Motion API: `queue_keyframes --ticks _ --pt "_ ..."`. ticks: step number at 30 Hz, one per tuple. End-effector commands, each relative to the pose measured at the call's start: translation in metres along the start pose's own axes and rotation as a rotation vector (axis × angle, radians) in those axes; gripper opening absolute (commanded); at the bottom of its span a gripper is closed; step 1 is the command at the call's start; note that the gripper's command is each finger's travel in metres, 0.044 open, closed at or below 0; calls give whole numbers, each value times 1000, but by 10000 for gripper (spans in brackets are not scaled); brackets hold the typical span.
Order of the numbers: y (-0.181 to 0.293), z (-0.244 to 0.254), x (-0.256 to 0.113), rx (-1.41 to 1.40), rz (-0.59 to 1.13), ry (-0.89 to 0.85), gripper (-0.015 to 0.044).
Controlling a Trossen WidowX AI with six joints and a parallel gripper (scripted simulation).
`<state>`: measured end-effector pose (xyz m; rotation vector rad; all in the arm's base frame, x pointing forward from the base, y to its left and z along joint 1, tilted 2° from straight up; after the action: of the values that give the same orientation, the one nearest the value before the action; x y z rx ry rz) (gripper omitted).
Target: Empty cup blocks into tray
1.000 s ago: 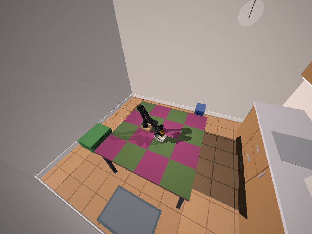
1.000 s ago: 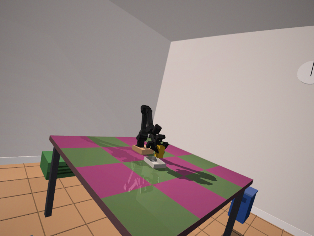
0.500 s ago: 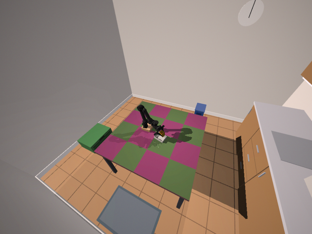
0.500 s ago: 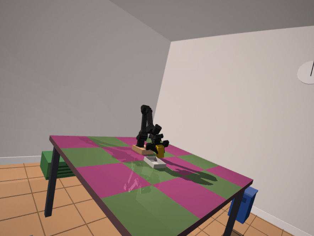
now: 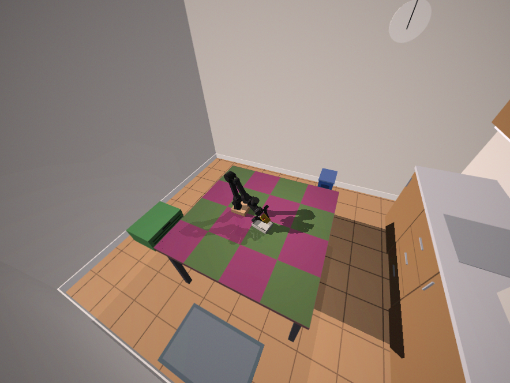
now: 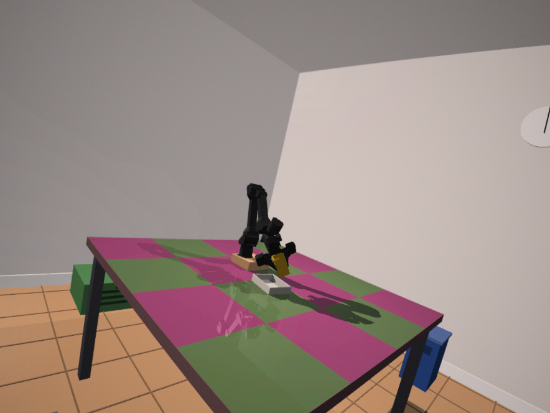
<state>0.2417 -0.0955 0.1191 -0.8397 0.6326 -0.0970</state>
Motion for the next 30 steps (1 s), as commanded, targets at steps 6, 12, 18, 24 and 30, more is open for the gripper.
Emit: queue_keyframes --ticks 6,12,18,24,30 --pt "-1 1 1 198 -6 -2 0" --pt "-1 1 1 329 -6 -3 0" --pt "-1 1 2 460 -6 -3 0" --pt "-1 1 2 592 -6 -3 0" --pt "-1 2 3 723 -5 -4 0"
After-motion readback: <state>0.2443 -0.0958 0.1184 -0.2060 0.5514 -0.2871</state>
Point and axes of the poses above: the point midway between the two fingers, 35 mm back from their tips, its own x axis out along the fingers, its own z axis across the jaws, y = z × x, the point moved 8 cm from there along -x, back along the fingers, and after that the axes turned 1 degree about -x, right-handed, at the moved point
